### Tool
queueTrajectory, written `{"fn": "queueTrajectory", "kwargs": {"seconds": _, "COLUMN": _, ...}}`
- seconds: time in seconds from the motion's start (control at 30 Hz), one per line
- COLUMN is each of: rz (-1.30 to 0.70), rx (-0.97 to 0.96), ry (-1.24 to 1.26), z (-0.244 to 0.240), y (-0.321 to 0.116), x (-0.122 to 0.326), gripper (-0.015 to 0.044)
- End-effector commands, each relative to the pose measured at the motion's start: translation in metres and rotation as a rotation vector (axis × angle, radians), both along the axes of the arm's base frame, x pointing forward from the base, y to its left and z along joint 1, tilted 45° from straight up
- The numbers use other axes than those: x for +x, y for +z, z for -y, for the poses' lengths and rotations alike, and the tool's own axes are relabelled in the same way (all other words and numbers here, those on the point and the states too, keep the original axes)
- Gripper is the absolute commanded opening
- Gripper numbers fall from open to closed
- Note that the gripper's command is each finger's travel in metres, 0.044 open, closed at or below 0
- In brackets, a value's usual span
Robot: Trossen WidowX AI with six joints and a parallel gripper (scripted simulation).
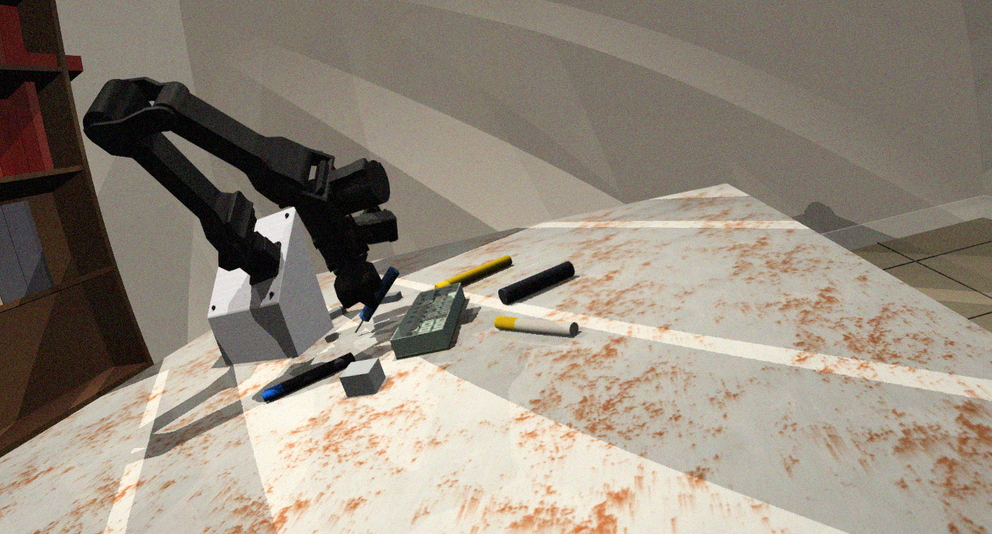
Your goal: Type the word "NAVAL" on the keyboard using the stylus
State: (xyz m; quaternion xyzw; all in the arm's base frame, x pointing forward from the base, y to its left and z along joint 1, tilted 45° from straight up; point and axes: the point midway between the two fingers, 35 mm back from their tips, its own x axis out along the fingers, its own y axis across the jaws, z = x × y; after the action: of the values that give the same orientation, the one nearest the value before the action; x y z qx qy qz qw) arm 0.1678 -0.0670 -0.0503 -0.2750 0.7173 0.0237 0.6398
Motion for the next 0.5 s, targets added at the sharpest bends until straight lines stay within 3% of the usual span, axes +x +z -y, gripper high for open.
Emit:
{"fn": "queueTrajectory", "kwargs": {"seconds": 0.0, "rz": 0.11, "rx": 0.066, "ry": 0.08, "z": -0.008, "y": 0.001, "x": 0.014, "gripper": 0.0}}
{"fn": "queueTrajectory", "kwargs": {"seconds": 0.47, "rz": 0.541, "rx": 0.158, "ry": 0.457, "z": -0.034, "y": 0.032, "x": 0.063, "gripper": 0.0}}
